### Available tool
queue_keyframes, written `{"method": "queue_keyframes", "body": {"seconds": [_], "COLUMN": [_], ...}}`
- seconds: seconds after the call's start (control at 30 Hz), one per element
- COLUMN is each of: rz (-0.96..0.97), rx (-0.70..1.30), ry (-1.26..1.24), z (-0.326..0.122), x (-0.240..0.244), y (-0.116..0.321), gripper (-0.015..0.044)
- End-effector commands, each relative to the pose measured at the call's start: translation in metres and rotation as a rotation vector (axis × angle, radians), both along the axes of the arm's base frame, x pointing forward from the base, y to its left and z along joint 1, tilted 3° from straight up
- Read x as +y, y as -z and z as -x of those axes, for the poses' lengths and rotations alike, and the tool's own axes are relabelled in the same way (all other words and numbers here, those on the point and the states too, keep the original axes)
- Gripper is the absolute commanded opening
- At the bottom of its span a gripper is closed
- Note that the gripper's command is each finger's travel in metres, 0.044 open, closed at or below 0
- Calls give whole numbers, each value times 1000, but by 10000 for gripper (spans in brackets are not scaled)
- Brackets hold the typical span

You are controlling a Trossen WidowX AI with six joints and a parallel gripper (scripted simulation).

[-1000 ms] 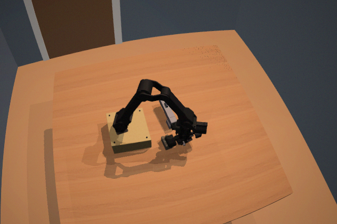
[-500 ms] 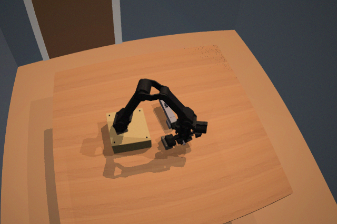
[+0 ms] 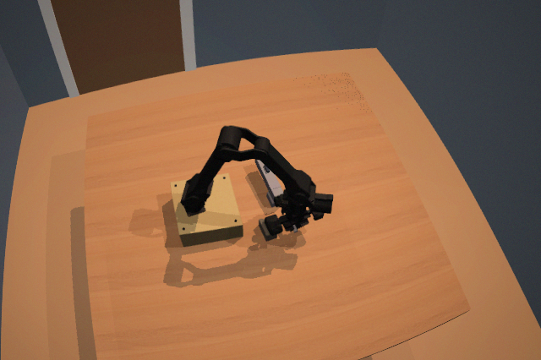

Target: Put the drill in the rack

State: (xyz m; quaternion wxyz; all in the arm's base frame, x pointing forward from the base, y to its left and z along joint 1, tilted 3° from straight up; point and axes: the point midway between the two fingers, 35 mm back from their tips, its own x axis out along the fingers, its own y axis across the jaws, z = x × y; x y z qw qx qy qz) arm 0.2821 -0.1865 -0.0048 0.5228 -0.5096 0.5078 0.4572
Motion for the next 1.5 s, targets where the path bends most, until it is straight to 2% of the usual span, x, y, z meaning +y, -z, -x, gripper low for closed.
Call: {"method": "queue_keyframes", "body": {"seconds": [0.0, 1.47], "rz": [-3, -3], "rx": [-4, -4], "ry": [-5, -5], "z": [0, 1], "x": [0, 3], "y": [-3, -25], "gripper": [0, 0]}}
